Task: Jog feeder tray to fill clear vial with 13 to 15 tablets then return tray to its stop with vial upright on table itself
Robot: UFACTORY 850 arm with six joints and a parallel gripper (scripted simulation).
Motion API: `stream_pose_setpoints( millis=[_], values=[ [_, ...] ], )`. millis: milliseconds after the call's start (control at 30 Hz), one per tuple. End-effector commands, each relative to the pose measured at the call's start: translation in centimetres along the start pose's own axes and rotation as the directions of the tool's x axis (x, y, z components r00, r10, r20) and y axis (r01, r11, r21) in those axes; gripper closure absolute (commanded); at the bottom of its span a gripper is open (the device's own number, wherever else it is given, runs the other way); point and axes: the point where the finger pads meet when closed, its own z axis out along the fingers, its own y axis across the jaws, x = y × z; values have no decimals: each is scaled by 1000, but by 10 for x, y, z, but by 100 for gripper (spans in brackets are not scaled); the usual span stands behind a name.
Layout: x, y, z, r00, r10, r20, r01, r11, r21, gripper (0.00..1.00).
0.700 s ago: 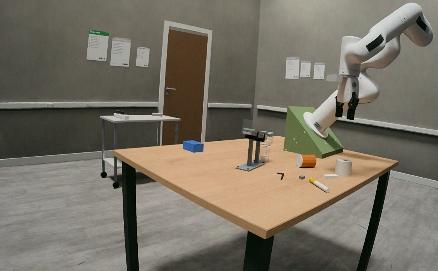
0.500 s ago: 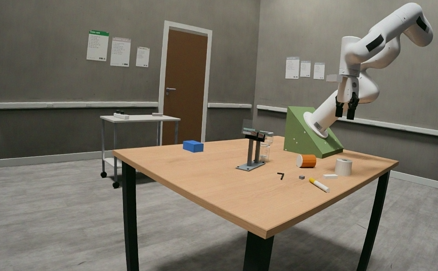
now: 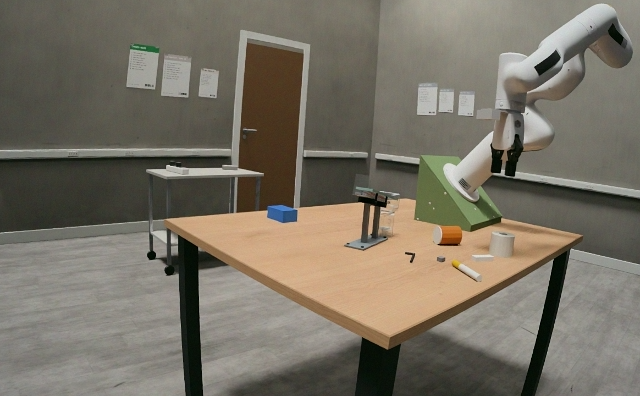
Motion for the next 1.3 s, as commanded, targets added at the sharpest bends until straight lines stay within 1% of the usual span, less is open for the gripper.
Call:
stream_pose_setpoints(
  millis=[0, 33, 100, 133, 167, 200, 233, 267, 300, 333, 400, 433, 467, 500, 533, 567, 600, 633, 667, 700, 733, 767, 800, 833, 867, 967, 1033, 1067, 1100, 1133, 1200, 1267],
  values=[
    [21, -10, -5, 999, -50, 1, 50, 999, 3, 100],
    [35, -15, -7, 997, -82, 2, 82, 997, 4, 100],
    [74, -27, -14, 985, -170, 5, 170, 985, 7, 100],
    [86, -29, -15, 974, -224, 6, 224, 974, 9, 100],
    [96, -32, -17, 974, -224, 6, 224, 974, 9, 100],
    [99, -33, -17, 974, -224, 6, 224, 974, 9, 100],
    [122, -35, -20, 959, -283, 8, 283, 959, 11, 100],
    [127, -36, -21, 959, -283, 8, 283, 959, 11, 100],
    [146, -36, -24, 939, -344, 9, 344, 939, 13, 100],
    [157, -38, -25, 939, -344, 9, 344, 939, 13, 100],
    [157, -38, -25, 939, -344, 9, 344, 939, 13, 100],
    [188, -37, -28, 914, -406, 10, 406, 914, 15, 100],
    [188, -37, -28, 914, -406, 10, 406, 914, 15, 100],
    [212, -33, -30, 884, -467, 11, 466, 884, 17, 100],
    [220, -34, -31, 884, -467, 11, 466, 884, 17, 100],
    [220, -34, -31, 884, -467, 11, 466, 884, 17, 100],
    [245, -28, -33, 852, -524, 12, 524, 852, 19, 100],
    [251, -27, -33, 852, -524, 12, 524, 852, 19, 100],
    [251, -27, -33, 852, -524, 12, 524, 852, 19, 100],
    [280, -19, -35, 817, -577, 13, 577, 817, 20, 100],
    [280, -19, -35, 817, -577, 13, 577, 817, 20, 100],
    [301, -10, -36, 781, -624, 14, 624, 781, 22, 100],
    [307, -9, -36, 781, -624, 14, 624, 781, 22, 100],
    [307, -9, -36, 781, -624, 14, 624, 781, 22, 100],
    [331, 2, -37, 747, -665, 15, 664, 747, 23, 100],
    [331, 2, -37, 747, -665, 15, 664, 747, 23, 100],
    [367, 23, -37, 688, -726, 16, 725, 688, 25, 100],
    [367, 23, -37, 688, -726, 16, 725, 688, 25, 100],
    [380, 31, -37, 665, -746, 16, 746, 665, 26, 100],
    [380, 31, -37, 665, -746, 16, 746, 665, 26, 100],
    [395, 42, -36, 637, -771, 17, 771, 637, 27, 100],
    [400, 46, -36, 627, -778, 17, 778, 628, 27, 100]
  ],
)
